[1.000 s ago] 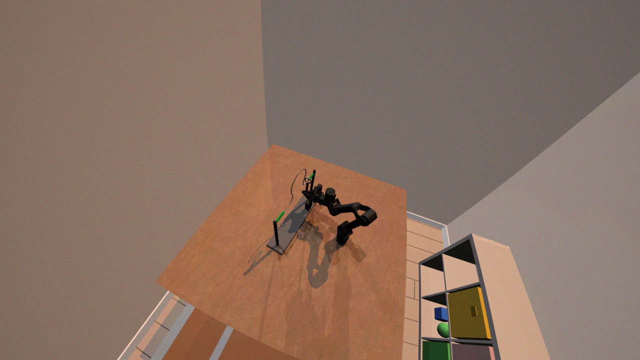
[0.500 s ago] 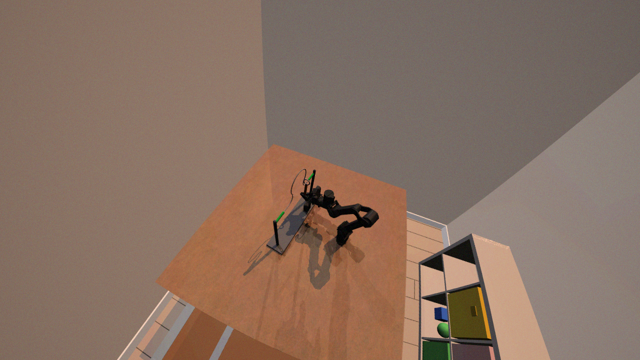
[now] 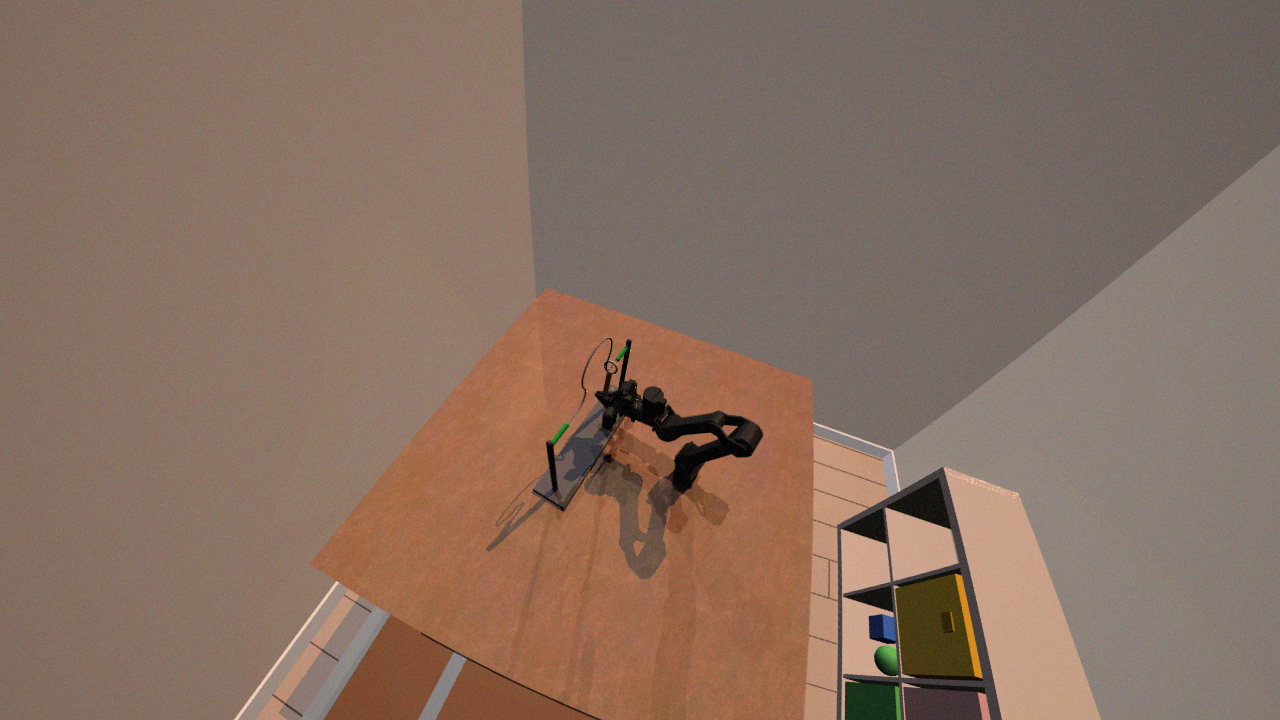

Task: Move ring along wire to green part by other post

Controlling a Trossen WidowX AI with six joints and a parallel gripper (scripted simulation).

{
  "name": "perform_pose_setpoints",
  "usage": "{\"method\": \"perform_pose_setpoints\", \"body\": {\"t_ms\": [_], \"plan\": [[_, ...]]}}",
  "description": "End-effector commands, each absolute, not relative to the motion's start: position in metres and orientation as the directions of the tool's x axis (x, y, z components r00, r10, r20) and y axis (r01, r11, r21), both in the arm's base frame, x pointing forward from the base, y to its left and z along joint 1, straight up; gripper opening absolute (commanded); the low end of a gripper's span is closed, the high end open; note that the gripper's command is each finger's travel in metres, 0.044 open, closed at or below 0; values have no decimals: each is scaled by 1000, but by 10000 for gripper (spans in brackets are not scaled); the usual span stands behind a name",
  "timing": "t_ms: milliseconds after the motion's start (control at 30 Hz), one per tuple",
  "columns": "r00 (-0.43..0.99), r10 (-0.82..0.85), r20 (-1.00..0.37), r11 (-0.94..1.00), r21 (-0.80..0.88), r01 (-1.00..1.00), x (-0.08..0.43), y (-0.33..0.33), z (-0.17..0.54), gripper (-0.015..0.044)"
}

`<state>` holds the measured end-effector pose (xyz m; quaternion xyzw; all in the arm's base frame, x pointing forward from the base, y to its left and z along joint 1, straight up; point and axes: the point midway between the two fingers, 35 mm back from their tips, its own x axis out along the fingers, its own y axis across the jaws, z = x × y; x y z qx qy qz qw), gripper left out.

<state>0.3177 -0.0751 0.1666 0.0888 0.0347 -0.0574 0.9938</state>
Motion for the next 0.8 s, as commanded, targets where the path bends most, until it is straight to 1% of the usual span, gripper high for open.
{"method": "perform_pose_setpoints", "body": {"t_ms": [0, 433, 767], "plan": [[992, -105, -66, 967, 225, 118, 318, -66, 172, -150], [995, -84, -53, 876, 472, 99, 323, -25, 187, -150], [991, 10, -131, 761, 644, 78, 313, 3, 207, -150]]}}
